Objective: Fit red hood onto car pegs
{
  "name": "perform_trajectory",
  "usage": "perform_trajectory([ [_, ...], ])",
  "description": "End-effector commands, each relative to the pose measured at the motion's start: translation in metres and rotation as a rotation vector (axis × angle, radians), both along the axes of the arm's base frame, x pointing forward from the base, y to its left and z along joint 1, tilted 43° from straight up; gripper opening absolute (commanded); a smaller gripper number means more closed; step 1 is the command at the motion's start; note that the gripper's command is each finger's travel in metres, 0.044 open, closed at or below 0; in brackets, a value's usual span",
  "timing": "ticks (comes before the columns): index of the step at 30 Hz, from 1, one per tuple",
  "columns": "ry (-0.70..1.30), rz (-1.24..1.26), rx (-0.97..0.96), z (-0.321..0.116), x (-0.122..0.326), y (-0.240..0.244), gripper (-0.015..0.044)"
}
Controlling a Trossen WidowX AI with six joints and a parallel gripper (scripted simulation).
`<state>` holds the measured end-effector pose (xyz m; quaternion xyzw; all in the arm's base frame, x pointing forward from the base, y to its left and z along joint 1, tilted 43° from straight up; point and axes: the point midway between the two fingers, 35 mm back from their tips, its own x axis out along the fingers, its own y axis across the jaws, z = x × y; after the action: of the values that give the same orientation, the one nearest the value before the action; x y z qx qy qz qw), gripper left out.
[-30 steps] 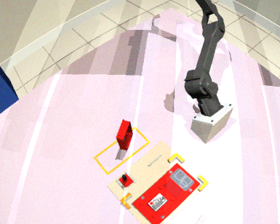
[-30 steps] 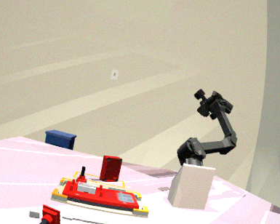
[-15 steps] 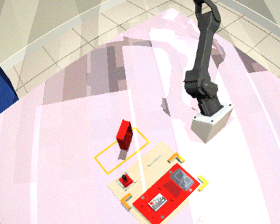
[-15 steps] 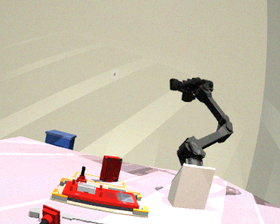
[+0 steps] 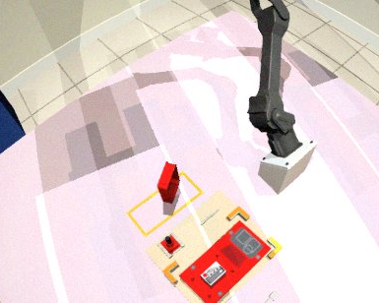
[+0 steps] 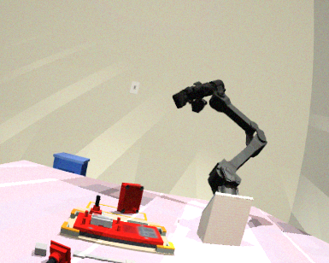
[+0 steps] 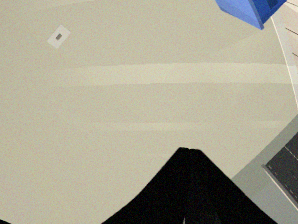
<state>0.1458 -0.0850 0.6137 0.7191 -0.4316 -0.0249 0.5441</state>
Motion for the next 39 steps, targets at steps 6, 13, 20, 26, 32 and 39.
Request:
perform_trajectory([
  [6,0.365,-0.086,-0.229,-0.035,0.062,0.013,0.0000],
  [13,0.615,-0.121,-0.382,-0.065,0.099,0.021,0.0000],
  [20,1.040,-0.139,-0.658,-0.126,0.152,0.033,0.0000],
  [26,1.416,-0.112,-0.938,-0.188,0.186,0.041,0.0000],
  [32,1.777,-0.030,-1.251,-0.254,0.206,0.046,0.0000],
  [39,2.168,0.169,-1.674,-0.331,0.210,0.048,0.0000],
])
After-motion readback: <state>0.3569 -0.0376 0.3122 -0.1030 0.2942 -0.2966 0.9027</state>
